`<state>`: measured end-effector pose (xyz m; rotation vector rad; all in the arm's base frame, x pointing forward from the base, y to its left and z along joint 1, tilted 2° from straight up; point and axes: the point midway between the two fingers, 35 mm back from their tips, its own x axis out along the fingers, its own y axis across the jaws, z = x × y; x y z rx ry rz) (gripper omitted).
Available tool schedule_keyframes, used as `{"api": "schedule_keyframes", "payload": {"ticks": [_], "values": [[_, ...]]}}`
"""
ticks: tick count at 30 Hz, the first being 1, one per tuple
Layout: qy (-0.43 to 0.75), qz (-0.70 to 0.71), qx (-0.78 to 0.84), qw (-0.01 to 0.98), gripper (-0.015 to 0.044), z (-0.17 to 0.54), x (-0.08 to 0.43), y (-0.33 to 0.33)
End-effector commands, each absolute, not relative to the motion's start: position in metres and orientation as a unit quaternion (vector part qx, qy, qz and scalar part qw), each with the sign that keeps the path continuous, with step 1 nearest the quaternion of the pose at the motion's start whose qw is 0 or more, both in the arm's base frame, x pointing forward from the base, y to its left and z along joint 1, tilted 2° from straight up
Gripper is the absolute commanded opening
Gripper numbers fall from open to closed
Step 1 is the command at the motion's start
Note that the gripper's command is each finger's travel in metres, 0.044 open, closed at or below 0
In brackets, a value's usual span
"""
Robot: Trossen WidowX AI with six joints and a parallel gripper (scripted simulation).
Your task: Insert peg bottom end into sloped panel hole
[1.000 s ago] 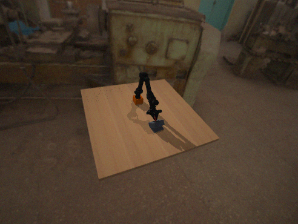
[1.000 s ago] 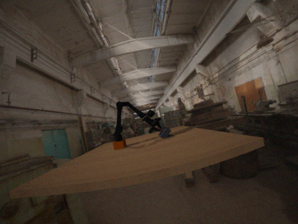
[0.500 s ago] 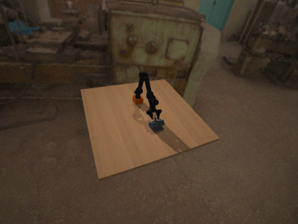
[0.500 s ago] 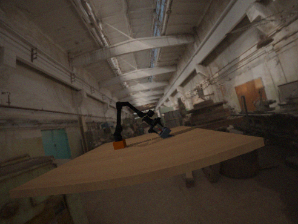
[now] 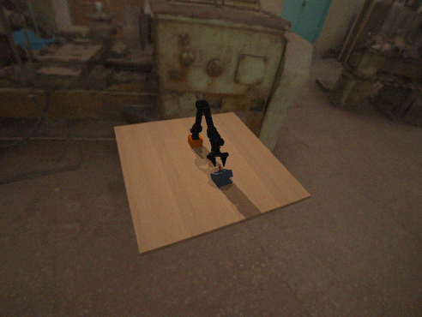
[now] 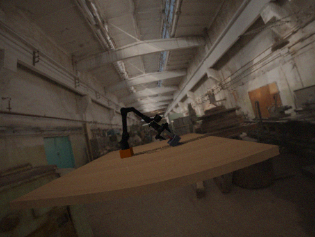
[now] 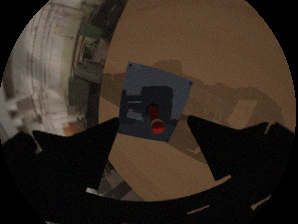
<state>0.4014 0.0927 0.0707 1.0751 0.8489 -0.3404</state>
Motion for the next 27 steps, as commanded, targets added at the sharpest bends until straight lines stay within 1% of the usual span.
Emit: {"api": "schedule_keyframes", "payload": {"ticks": [1, 27], "values": [[0.387, -0.153, 0.496, 0.762, 0.044, 0.078, 0.399, 0.092], [0.388, -0.154, 0.496, 0.762, 0.044, 0.103, 0.378, 0.087]]}}
